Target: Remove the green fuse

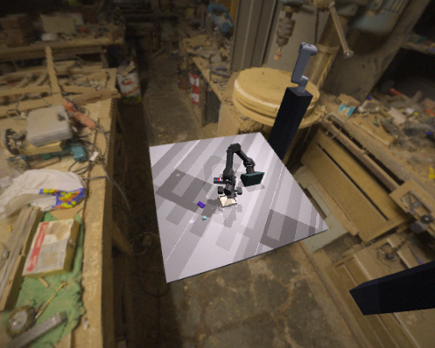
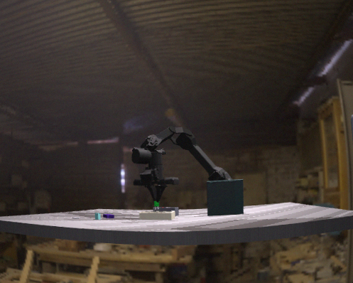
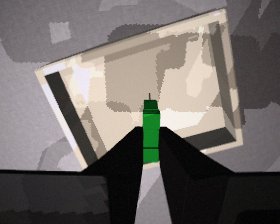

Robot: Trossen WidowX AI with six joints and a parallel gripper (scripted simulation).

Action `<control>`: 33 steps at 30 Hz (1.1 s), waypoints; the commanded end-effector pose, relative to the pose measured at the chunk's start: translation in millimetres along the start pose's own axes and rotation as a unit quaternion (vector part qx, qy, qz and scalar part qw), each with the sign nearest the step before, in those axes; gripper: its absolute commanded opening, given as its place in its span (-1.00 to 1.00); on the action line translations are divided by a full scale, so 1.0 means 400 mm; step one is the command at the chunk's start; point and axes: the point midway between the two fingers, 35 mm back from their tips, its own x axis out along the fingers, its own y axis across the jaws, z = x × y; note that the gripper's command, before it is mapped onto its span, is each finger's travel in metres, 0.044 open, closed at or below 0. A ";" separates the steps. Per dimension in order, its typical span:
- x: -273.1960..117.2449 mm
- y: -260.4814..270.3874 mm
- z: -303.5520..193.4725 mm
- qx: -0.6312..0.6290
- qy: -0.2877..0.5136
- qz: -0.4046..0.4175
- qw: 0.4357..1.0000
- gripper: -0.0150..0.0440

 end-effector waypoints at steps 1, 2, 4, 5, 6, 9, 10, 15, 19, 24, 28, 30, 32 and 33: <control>0.020 0.003 -0.004 -0.004 0.005 0.000 1.000 -0.49; 0.024 0.003 -0.004 -0.004 0.005 0.000 1.000 -0.49; 0.032 0.004 -0.005 -0.004 0.005 0.000 1.000 -0.49; 0.035 0.004 -0.005 -0.004 0.005 0.000 1.000 -0.49; 0.037 0.004 -0.005 -0.004 0.005 0.000 1.000 -0.49; 0.029 0.001 -0.002 0.000 0.001 0.001 1.000 -0.40; 0.029 0.001 -0.002 0.000 0.001 0.001 1.000 -0.31; 0.029 0.001 -0.002 0.000 0.001 0.001 1.000 0.13; 0.029 0.001 -0.002 0.000 0.001 0.001 1.000 0.49; -0.056 0.004 -0.003 -0.004 0.004 0.000 1.000 0.63; -0.063 0.004 -0.004 -0.004 0.004 0.000 1.000 0.63; -0.063 0.004 -0.004 -0.004 0.004 0.000 1.000 0.63; -0.063 0.004 -0.004 -0.004 0.004 0.000 1.000 0.63; -0.063 0.004 -0.004 -0.004 0.004 0.000 1.000 0.63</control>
